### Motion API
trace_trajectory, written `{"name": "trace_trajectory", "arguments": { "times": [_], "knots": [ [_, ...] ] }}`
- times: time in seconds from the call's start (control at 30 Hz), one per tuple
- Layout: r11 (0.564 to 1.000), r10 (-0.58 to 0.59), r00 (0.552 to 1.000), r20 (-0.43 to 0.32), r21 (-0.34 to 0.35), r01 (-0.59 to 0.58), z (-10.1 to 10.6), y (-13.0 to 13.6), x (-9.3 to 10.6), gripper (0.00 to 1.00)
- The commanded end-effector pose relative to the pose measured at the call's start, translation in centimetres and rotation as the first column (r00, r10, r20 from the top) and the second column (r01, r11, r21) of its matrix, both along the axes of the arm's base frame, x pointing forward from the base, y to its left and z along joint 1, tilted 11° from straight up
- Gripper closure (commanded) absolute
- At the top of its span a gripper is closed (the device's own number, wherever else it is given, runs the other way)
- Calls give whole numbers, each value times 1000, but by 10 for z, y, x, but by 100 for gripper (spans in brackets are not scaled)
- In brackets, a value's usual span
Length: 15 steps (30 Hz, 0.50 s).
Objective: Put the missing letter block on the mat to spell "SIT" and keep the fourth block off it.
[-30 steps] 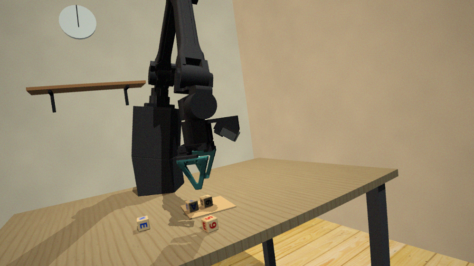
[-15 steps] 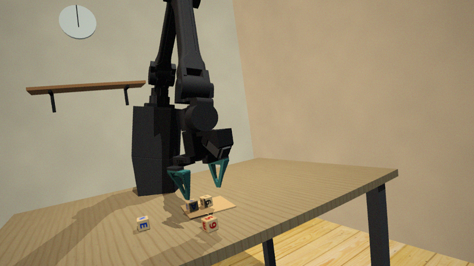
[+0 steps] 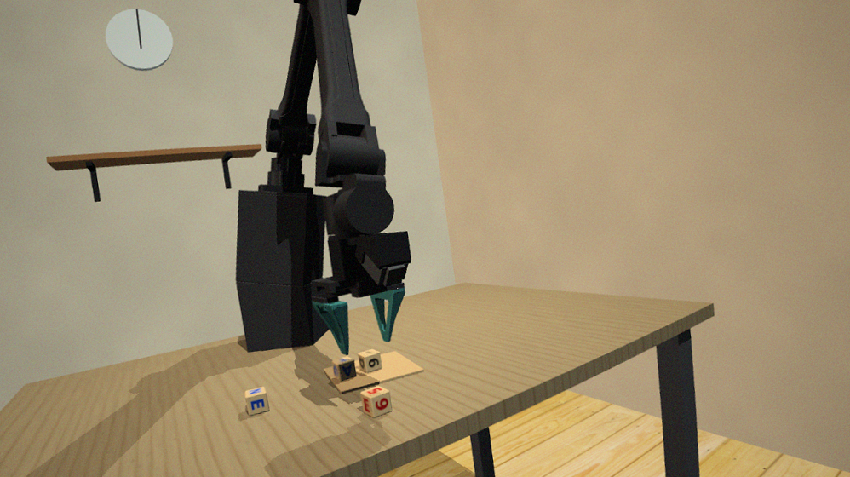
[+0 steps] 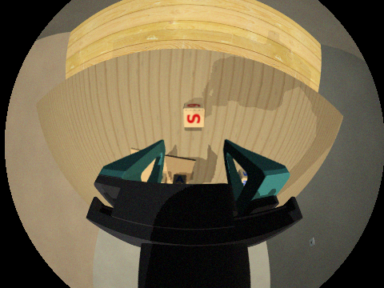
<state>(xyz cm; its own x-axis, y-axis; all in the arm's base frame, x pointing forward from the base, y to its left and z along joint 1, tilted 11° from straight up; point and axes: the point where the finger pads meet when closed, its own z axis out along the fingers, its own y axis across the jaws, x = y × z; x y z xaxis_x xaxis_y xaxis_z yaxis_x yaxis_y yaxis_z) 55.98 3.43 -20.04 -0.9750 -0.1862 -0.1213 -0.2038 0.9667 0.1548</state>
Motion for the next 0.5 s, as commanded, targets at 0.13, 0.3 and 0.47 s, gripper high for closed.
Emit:
{"name": "trace_trajectory", "arguments": {
  "times": [0.13, 0.3, 0.47],
  "knots": [
    [1000, -3, 999, 51, -1, 3, 12, 3, 23, 35],
    [1000, -3, 999, 51, -1, 3, 12, 3, 23, 35],
    [1000, -3, 999, 51, -1, 3, 12, 3, 23, 35]
  ]
}}
